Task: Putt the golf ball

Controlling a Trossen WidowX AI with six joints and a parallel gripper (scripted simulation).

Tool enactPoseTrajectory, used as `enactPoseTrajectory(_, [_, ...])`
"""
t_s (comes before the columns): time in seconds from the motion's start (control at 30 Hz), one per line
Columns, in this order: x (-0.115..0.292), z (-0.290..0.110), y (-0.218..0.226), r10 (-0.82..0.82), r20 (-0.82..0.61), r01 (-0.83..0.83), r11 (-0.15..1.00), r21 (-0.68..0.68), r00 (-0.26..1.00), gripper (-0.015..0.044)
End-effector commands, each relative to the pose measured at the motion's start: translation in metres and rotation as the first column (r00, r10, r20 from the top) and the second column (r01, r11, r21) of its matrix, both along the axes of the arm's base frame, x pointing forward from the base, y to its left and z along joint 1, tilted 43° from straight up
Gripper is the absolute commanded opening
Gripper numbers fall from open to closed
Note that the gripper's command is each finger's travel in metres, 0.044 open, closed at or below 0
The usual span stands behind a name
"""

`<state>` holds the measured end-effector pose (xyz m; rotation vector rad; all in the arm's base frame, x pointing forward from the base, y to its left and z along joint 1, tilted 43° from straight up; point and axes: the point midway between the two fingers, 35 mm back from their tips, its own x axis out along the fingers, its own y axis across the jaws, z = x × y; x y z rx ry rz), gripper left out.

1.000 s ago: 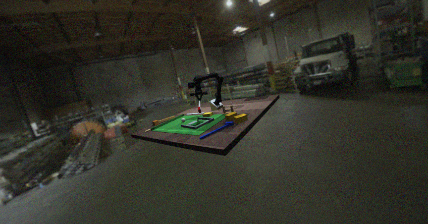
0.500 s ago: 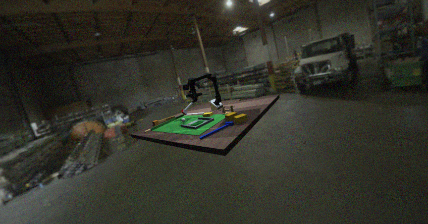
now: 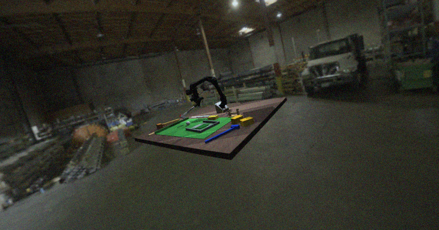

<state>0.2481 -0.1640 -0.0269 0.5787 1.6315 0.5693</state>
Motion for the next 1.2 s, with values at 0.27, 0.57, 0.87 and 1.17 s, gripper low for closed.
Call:
enactPoseTrajectory(0.27, [-0.001, -0.020, 0.011, -0.020, -0.004, 0.020, 1.000, -0.011, 1.000, 0.0000])
enactPoseTrajectory(0.57, [-0.003, -0.032, 0.022, -0.020, -0.004, 0.020, 1.000, -0.011, 1.000, 0.0000])
enactPoseTrajectory(0.87, [-0.004, -0.042, 0.031, -0.020, -0.004, 0.020, 1.000, -0.010, 1.000, 0.0000])
enactPoseTrajectory(1.17, [-0.006, -0.053, 0.040, -0.020, -0.003, 0.020, 1.000, -0.010, 1.000, 0.0000])
